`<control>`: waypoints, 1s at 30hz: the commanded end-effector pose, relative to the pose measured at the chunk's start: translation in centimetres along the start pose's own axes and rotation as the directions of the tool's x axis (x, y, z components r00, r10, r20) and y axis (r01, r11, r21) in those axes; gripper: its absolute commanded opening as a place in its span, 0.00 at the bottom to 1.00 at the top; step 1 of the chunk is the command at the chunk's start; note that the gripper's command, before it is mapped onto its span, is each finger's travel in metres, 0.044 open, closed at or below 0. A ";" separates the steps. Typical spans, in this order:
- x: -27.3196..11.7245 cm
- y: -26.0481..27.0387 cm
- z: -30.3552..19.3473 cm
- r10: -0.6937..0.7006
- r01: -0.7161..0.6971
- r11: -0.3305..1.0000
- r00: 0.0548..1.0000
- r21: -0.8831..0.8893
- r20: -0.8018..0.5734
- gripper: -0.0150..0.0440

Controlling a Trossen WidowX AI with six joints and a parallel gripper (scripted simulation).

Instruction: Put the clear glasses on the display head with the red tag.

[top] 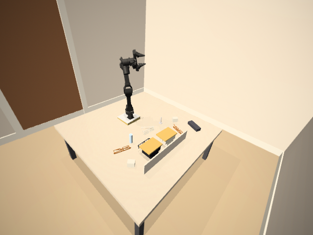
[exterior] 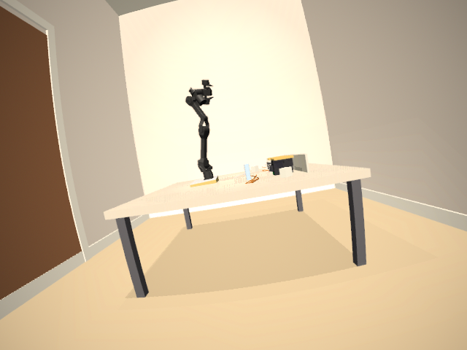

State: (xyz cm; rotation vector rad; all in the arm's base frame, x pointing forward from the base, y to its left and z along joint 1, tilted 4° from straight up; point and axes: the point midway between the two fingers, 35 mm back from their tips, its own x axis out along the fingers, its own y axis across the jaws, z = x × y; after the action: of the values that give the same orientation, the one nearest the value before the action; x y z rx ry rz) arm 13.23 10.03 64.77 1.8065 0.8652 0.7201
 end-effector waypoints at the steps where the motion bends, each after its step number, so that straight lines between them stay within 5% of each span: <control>1: 0.0 0.0 0.0 0.000 0.000 1.000 1.000 0.000 0.000 0.98; 8: 0.0 0.0 0.0 0.000 0.000 1.000 1.000 0.000 0.000 1.00; 17: -1.3 2.2 -2.7 0.208 -0.171 0.964 0.961 -0.202 0.181 0.60; 30: 0.0 3.0 -7.8 0.492 -0.295 0.793 0.826 -0.532 0.276 0.59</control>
State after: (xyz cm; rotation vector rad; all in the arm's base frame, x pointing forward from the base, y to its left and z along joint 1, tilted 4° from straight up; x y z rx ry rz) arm 8.21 12.31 70.00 1.6481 0.0731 0.6914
